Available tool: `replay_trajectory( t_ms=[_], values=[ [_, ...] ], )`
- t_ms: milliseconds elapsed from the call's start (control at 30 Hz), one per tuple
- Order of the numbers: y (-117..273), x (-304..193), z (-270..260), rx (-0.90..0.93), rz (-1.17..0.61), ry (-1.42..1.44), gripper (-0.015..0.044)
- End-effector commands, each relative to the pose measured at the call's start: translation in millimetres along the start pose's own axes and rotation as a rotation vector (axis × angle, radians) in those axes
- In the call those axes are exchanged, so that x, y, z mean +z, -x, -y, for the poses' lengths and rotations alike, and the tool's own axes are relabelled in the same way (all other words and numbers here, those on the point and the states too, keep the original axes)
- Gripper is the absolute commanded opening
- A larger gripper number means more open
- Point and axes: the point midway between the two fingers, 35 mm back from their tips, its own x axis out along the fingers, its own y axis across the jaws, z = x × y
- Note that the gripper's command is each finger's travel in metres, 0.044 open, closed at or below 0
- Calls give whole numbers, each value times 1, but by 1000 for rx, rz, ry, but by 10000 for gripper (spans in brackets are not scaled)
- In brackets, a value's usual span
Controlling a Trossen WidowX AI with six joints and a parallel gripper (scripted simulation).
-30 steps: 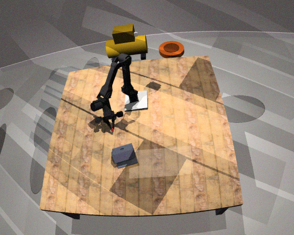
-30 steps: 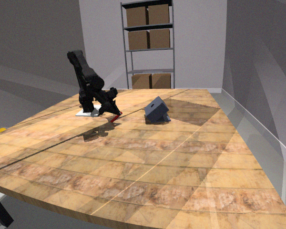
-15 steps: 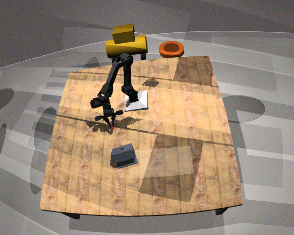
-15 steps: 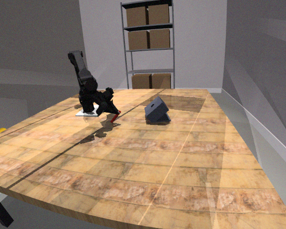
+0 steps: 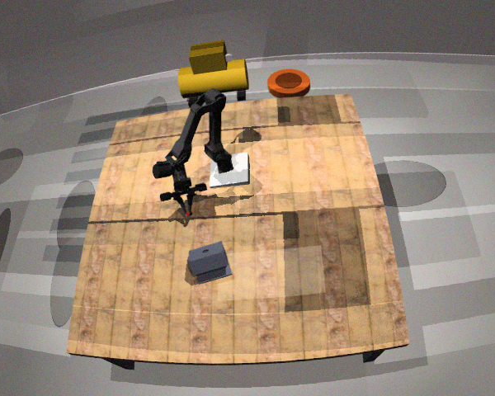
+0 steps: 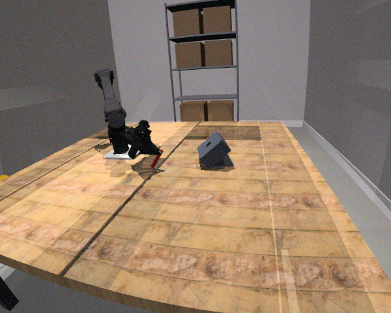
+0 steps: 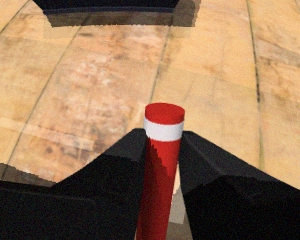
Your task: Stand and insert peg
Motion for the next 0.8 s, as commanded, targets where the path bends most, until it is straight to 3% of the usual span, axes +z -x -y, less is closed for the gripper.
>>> replay_trajectory(
  t_ms=[0, 767],
  values=[
    [2, -1, -1, 1, 31, 6, 49],
    [15, -11, -1, 2, 229, 5, 49]
  ],
)
